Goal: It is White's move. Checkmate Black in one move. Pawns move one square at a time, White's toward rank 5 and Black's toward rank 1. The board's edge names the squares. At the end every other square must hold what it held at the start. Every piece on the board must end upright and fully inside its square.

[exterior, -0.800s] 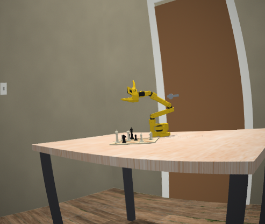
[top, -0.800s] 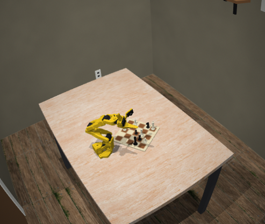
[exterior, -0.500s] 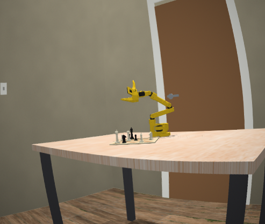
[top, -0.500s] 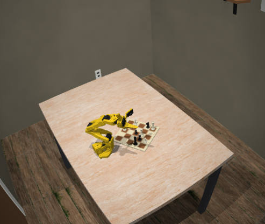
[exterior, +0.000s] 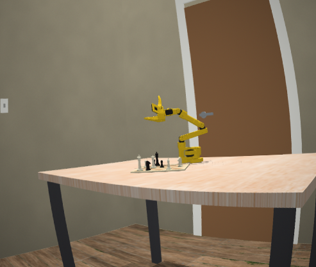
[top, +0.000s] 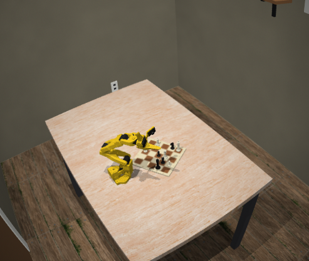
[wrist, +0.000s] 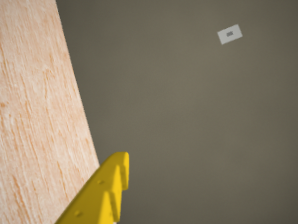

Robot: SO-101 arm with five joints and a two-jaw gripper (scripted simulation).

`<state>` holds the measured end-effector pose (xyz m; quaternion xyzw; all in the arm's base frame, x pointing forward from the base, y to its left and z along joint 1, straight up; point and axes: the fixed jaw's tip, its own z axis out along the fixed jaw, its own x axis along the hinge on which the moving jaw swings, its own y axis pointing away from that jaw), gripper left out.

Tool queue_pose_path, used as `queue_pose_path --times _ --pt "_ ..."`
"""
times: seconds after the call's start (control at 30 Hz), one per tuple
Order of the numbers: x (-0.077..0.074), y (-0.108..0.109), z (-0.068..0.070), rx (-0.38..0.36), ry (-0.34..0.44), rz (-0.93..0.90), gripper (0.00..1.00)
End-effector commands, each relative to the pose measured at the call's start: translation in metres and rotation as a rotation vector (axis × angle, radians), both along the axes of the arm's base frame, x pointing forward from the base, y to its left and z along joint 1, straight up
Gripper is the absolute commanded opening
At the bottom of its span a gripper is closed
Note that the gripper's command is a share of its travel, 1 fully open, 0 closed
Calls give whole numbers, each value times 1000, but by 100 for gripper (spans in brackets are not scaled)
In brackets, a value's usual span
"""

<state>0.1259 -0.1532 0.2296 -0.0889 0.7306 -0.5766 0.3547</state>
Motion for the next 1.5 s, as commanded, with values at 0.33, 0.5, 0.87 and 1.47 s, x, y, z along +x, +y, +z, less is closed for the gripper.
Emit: queue_pose_path --times 0.33,0.5,0.87,1.47 --pt "0 0 0 0 -2 0 100" --pt "0 0 0 0 -2 0 100" --pt "0 0 0 0 -2 0 100" --pt "27 50 -13 258 -121 242 85"
